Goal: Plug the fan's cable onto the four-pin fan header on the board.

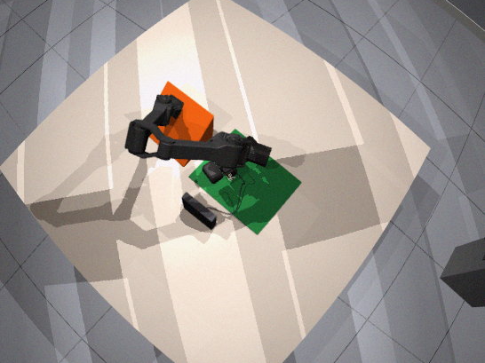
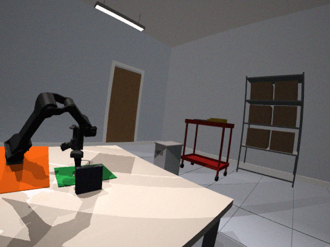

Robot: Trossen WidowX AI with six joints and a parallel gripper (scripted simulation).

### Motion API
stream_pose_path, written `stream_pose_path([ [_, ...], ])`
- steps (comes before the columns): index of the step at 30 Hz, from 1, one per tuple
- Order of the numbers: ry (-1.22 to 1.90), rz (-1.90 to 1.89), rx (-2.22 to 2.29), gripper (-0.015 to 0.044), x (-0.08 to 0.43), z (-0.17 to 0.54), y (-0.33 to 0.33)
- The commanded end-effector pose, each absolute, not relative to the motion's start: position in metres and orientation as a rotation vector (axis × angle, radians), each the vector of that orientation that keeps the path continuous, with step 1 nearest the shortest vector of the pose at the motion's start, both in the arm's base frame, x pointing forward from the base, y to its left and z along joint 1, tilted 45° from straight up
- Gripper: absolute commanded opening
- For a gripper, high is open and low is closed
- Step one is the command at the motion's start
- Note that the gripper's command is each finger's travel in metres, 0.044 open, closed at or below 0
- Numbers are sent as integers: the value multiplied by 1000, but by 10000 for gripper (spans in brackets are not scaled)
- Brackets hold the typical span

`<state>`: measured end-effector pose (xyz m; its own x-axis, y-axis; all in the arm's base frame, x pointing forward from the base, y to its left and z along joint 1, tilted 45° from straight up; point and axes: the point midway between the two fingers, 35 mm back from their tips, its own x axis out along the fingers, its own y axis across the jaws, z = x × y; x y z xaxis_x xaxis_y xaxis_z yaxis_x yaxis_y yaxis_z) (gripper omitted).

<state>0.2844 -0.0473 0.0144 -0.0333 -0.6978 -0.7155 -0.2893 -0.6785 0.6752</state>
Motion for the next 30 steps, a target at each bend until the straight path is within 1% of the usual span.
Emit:
stream_pose_path([
  [1,-1023,-1759,1915,0,284,15,-48],
  [23,-1021,-1760,1914,0,277,16,-45],
  [30,-1025,-1758,1915,0,276,0,-60],
])
